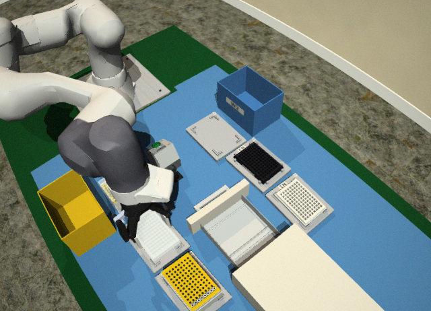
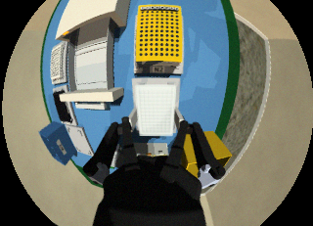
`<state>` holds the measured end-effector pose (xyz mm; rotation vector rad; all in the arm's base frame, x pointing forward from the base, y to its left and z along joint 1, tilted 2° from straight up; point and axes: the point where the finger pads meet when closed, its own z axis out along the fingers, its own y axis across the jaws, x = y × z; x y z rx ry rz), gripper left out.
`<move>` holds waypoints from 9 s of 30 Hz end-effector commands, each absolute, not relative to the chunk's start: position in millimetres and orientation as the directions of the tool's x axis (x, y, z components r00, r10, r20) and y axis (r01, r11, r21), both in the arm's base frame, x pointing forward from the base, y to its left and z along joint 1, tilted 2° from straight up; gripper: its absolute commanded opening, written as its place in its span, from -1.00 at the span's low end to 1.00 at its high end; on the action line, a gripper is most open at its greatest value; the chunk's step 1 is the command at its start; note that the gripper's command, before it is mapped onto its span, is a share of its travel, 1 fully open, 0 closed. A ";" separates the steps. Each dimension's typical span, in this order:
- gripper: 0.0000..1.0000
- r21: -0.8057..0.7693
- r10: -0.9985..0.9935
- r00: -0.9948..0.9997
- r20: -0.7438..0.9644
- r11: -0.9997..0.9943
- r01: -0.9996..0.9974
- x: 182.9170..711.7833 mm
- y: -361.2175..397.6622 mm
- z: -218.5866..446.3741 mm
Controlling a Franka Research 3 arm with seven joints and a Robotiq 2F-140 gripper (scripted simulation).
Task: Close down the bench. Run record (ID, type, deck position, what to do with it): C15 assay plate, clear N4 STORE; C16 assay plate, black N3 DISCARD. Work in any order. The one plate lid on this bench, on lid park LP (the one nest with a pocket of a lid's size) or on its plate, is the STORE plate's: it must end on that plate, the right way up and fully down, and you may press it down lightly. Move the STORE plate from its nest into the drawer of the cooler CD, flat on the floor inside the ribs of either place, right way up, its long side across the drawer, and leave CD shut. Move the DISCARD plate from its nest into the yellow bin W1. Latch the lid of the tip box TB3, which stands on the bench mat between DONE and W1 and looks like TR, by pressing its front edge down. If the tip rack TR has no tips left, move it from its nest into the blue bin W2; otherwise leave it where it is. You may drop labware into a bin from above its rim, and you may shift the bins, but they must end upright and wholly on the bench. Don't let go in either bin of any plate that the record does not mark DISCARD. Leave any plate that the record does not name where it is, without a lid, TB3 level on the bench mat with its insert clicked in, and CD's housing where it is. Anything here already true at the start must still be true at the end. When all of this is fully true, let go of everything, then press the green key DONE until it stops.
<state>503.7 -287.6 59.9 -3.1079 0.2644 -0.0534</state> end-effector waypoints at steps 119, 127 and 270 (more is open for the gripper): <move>-1.00 -0.010 0.323 0.946 0.036 -0.946 0.324 526.6 -261.4 164.6; -1.00 0.000 0.561 0.827 0.037 -0.828 0.561 541.6 -246.3 165.4; -1.00 0.025 0.978 0.205 0.027 -0.205 0.978 658.6 -132.6 98.0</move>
